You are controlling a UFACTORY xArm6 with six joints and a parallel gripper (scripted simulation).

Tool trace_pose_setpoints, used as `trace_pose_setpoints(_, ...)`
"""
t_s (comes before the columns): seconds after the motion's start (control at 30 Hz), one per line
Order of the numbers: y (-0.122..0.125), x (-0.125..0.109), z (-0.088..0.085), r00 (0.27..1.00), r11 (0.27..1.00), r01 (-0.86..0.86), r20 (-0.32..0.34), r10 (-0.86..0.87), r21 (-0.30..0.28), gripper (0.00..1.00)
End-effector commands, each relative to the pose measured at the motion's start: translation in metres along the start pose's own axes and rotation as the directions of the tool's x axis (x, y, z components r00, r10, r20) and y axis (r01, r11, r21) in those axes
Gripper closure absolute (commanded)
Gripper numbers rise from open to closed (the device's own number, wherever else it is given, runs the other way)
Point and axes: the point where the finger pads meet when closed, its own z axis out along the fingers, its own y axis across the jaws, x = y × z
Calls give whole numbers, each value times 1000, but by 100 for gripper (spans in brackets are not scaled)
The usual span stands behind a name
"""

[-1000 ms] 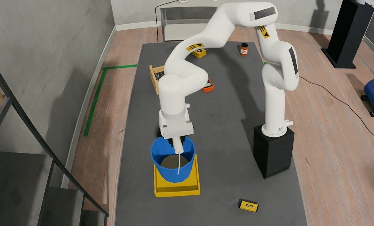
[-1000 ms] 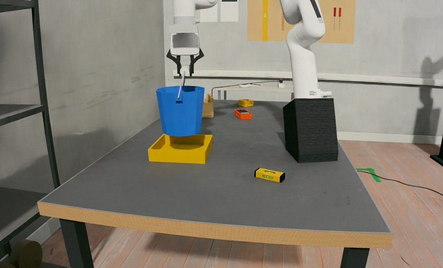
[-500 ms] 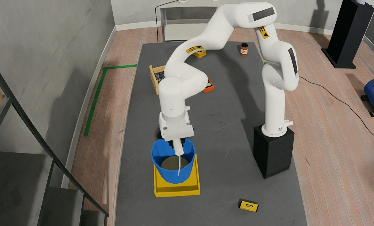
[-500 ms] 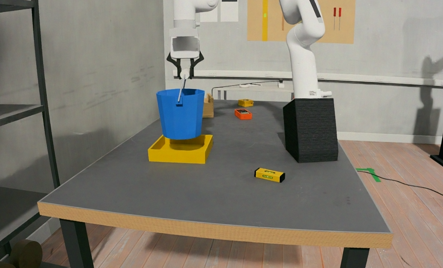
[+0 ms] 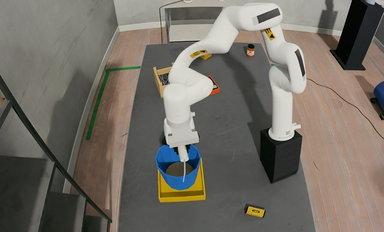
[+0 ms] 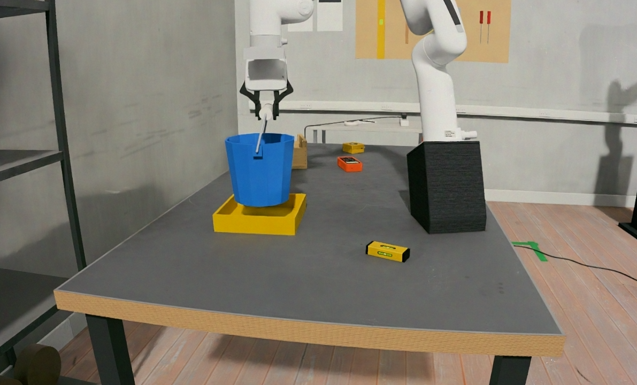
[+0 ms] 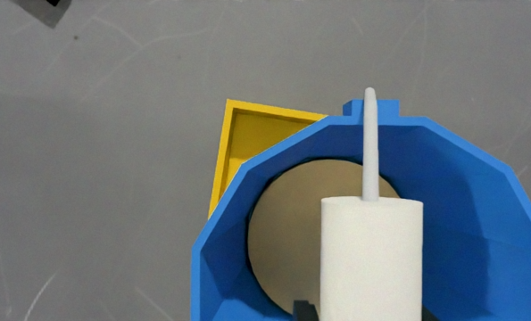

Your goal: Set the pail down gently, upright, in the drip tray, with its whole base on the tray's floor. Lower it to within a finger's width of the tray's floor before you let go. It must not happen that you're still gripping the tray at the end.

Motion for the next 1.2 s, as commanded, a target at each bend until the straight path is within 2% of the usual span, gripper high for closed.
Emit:
trace_pose_setpoints(0.0,2,0,2,1000,1000,-1,-2,1,-5,100)
trace_pose_setpoints(0.5,2,0,22,1000,1000,-1,-2,1,-5,100)
trace_pose_setpoints(1.17,2,0,40,1000,1000,-1,-2,1,-5,100)
